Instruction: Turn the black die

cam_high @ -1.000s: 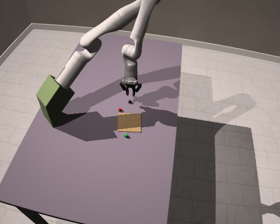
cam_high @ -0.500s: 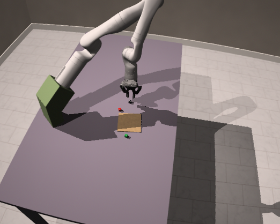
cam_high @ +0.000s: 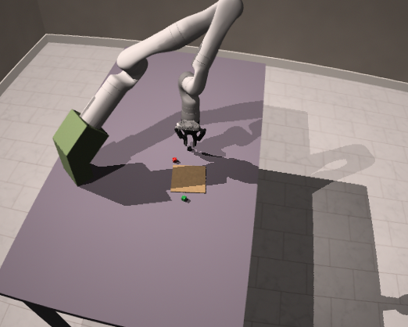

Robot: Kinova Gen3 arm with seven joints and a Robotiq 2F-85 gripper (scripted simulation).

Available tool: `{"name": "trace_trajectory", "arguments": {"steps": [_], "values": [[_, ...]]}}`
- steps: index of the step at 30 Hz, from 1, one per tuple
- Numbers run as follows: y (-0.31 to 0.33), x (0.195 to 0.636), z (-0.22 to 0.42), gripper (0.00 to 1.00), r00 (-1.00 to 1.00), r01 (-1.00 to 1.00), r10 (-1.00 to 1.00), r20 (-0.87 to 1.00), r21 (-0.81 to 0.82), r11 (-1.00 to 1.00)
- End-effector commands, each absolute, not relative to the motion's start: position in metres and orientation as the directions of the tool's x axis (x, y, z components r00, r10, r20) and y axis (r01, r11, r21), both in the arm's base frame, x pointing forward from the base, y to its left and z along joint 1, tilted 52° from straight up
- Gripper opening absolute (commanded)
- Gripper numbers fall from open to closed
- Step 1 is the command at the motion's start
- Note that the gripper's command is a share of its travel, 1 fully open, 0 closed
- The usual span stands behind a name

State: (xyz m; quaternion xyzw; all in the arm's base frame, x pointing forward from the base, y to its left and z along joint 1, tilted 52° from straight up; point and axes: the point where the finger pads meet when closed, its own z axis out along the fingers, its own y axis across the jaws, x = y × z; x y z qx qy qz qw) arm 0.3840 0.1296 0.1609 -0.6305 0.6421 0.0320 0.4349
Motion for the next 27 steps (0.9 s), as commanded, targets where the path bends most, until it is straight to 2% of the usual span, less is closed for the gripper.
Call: {"name": "trace_trajectory", "arguments": {"steps": [1,27], "values": [[0.1357,0.3828,0.1577,0.31,0.178,-0.843,-0.777,-0.603,-0.501,0.196],[0.1383,0.385,0.1549,0.31,0.178,-0.843,-0.777,-0.603,-0.501,0.196]]}}
